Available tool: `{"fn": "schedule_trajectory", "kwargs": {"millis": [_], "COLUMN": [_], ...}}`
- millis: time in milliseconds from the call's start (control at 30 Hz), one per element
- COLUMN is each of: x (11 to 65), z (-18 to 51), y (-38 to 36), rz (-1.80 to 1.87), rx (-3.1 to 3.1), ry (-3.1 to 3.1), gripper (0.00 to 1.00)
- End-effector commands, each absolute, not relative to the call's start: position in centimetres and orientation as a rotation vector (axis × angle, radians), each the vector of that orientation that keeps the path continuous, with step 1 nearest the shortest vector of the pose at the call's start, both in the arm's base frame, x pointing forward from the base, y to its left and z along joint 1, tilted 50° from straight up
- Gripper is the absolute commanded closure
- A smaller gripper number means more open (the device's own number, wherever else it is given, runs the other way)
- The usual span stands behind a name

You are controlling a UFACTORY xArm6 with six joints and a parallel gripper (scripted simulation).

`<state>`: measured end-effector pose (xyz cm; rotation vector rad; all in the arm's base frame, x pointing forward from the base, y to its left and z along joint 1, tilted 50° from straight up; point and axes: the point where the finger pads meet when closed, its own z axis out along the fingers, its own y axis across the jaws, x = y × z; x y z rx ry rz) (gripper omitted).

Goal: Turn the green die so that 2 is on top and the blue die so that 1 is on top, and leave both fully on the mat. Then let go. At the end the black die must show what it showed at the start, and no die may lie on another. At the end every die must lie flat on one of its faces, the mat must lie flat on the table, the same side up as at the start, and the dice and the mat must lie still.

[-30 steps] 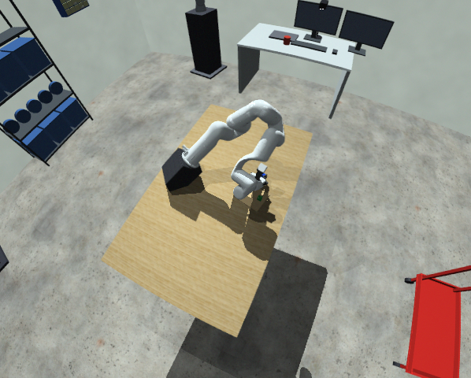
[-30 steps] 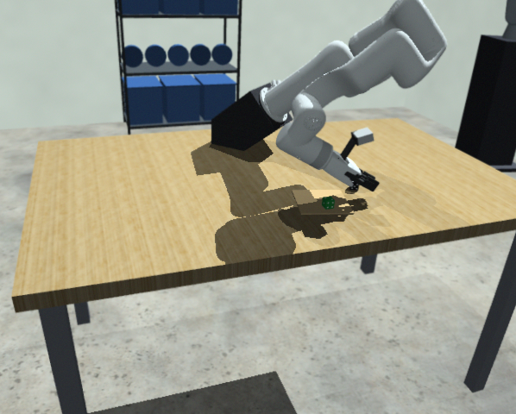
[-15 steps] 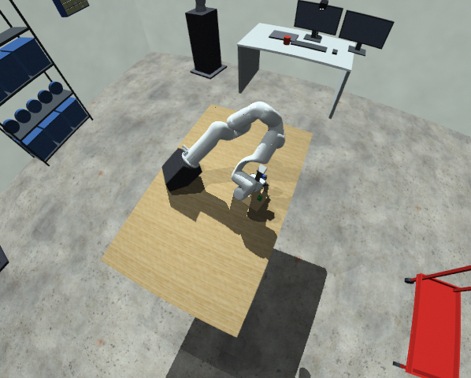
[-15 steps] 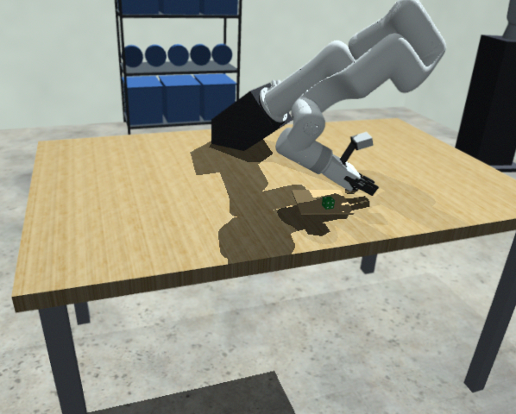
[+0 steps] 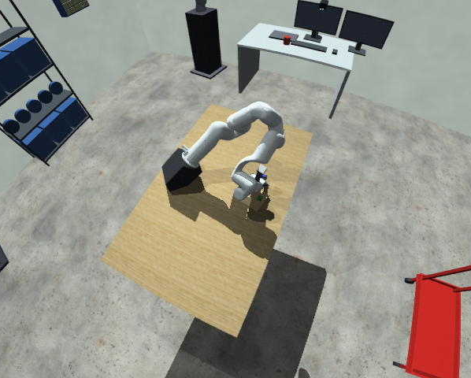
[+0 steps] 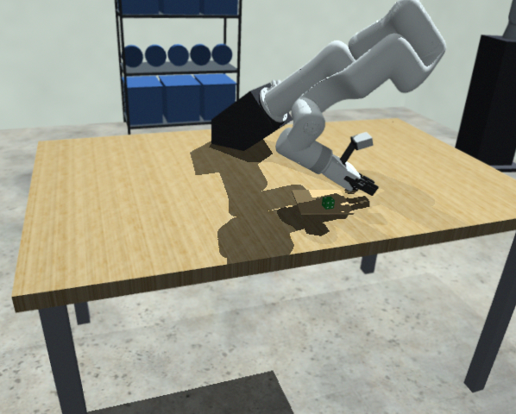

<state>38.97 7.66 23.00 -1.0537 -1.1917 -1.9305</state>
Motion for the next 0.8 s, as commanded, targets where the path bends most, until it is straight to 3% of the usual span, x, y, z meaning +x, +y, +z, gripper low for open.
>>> {"fn": "schedule_trajectory", "kwargs": {"millis": [0, 767], "x": [38.99, 39.14], "z": [23.05, 22.87], "y": [7.62, 7.76], "rz": [-1.932, -1.932], "rx": [-1.053, -1.053], "ry": [-1.193, -1.193], "gripper": [0.79, 0.79]}}
